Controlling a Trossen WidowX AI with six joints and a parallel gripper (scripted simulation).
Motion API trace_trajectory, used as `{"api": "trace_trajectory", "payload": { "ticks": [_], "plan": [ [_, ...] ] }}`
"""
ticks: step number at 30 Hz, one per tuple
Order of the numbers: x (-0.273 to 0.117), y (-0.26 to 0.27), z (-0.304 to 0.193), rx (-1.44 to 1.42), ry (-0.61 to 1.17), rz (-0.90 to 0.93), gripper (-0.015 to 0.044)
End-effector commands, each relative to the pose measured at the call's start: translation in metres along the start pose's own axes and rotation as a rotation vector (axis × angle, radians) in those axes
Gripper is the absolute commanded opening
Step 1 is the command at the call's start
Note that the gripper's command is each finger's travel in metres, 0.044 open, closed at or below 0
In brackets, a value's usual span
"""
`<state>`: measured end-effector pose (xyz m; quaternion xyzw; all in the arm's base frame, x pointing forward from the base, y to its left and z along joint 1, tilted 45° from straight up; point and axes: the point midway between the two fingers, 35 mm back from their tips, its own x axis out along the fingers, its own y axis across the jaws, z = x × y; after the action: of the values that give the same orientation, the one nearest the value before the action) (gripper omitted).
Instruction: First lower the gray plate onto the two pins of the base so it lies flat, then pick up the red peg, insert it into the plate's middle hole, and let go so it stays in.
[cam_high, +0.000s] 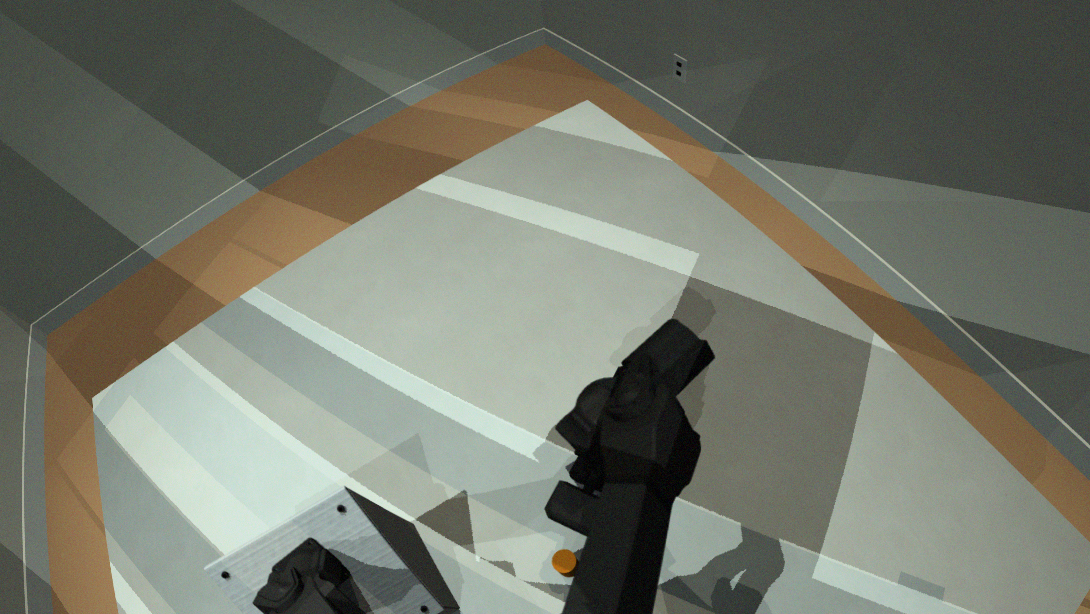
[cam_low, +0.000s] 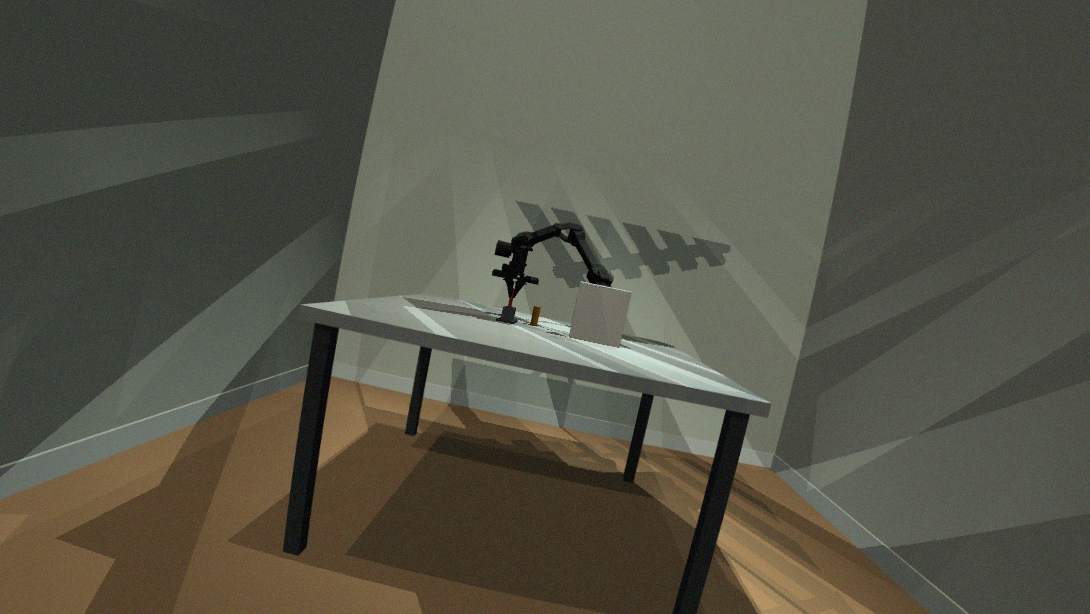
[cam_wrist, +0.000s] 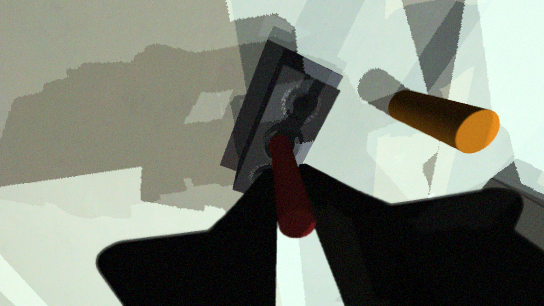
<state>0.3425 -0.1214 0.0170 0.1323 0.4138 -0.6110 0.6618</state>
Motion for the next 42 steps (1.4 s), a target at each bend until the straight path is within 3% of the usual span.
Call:
{"api": "trace_trajectory", "payload": {
  "ticks": [1, 15, 21, 42],
  "plan": [
    [0.001, -0.0008, -0.0008, 0.0, 0.0, 0.0, 0.0],
    [0.001, -0.0006, -0.0004, 0.002, 0.0, -0.001, 0.0],
    [0.001, -0.0006, -0.0004, 0.002, 0.0, -0.001, 0.015],
    [-0.0062, -0.0009, -0.0024, -0.009, -0.004, -0.004, 0.015]
  ]
}}
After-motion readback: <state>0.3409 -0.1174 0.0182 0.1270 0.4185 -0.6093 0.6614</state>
